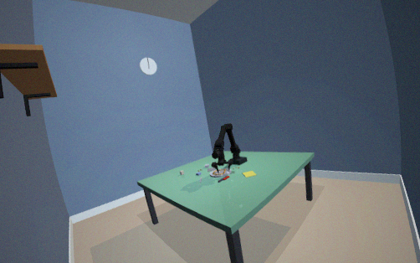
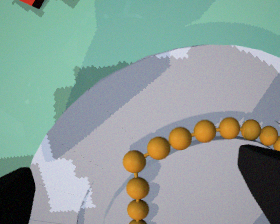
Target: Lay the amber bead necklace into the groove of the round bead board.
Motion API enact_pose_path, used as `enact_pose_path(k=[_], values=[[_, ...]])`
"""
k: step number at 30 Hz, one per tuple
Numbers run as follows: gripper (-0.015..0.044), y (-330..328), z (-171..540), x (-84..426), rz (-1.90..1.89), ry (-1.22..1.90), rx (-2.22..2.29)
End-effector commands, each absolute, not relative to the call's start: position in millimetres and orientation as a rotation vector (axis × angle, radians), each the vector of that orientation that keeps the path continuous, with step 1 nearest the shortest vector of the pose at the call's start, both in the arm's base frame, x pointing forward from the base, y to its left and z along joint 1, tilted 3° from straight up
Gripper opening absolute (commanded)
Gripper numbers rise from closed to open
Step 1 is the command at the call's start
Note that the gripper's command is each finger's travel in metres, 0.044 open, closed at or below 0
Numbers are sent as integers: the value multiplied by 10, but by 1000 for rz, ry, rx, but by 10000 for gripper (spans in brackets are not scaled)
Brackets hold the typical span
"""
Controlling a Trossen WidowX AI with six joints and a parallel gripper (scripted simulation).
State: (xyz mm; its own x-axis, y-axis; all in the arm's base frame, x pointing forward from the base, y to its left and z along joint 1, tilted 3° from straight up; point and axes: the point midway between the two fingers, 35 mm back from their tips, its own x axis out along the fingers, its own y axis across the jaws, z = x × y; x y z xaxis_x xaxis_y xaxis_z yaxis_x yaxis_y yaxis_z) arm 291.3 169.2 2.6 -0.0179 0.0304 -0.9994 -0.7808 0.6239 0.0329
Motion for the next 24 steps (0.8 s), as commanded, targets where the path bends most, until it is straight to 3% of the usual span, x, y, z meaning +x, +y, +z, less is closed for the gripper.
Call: enact_pose_path(k=[1, 16, 24], values=[[440, 1695, 40, 2914, 727, 1460, -666], [440, 1695, 40, 2914, 727, 1460, -666], [230, 1316, 232, 2620, 822, 1426, -763]])
